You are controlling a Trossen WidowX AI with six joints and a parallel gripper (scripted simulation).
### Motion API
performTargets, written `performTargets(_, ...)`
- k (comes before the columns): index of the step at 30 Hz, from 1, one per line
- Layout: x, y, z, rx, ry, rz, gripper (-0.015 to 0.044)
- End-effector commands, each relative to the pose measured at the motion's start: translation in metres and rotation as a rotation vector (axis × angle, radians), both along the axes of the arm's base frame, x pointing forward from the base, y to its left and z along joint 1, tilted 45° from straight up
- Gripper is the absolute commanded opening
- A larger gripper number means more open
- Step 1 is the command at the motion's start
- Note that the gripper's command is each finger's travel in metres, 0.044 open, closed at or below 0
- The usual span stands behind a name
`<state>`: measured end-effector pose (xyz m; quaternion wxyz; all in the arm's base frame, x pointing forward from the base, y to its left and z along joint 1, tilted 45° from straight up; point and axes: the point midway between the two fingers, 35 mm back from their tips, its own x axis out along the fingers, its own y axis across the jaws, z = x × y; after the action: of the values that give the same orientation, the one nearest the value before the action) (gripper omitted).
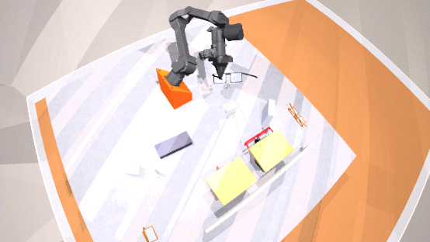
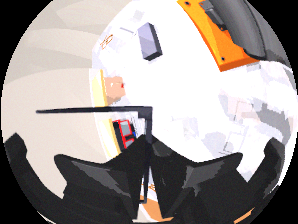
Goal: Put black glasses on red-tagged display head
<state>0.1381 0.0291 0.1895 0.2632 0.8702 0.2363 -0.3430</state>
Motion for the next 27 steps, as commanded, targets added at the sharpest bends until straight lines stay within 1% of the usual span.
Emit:
performTargets(1,0.000,0.000,0.000,-0.003,0.000,0.003,0.0000)
performTargets(16,0.001,0.000,0.000,-0.006,0.004,0.007,0.0000)
performTargets(27,0.021,-0.007,-0.005,-0.053,0.081,0.085,0.0000)
